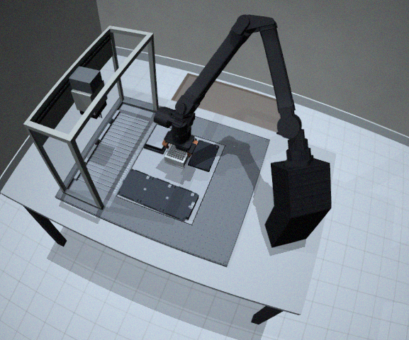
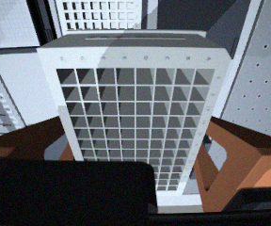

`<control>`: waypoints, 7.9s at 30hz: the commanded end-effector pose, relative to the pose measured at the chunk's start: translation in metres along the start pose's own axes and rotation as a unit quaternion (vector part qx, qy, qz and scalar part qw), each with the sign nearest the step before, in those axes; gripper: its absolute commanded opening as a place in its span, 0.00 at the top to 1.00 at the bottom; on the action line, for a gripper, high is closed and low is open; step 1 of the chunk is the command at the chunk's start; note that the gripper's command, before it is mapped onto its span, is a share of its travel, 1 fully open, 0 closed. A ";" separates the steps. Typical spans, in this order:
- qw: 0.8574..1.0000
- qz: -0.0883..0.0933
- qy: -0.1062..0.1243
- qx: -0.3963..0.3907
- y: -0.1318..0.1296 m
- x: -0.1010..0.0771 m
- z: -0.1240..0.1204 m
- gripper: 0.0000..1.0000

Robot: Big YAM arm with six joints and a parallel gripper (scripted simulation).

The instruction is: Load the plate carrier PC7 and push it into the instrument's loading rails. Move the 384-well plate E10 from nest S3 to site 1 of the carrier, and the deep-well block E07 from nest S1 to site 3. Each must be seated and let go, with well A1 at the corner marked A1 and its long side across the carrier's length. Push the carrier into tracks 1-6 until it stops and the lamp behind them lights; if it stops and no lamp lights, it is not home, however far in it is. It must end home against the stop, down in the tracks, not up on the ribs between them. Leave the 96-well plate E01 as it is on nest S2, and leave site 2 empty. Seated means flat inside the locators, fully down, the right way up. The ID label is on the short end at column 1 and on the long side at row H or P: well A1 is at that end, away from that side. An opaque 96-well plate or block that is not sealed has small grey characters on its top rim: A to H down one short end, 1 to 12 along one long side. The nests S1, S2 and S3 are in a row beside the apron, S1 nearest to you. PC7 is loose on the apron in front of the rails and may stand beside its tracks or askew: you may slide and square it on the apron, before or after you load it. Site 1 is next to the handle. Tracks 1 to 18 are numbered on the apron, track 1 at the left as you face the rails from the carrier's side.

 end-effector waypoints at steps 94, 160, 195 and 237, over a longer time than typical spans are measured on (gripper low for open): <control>1.000 0.010 0.000 0.017 0.177 0.019 -0.138 1.00; 1.000 0.008 0.000 0.010 0.171 0.081 -0.145 1.00; 1.000 0.010 0.000 0.012 0.174 0.085 -0.143 1.00; 1.000 0.006 0.000 0.009 0.173 0.087 -0.143 1.00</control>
Point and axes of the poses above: the point where the finger pads meet when closed, its own x axis out along the fingers, its own y axis across the jaws, z = x × y, the point moved 4 cm from there along -x, back along the fingers, and after that the axes turned 8 degrees about -x, right-handed, at the moved point
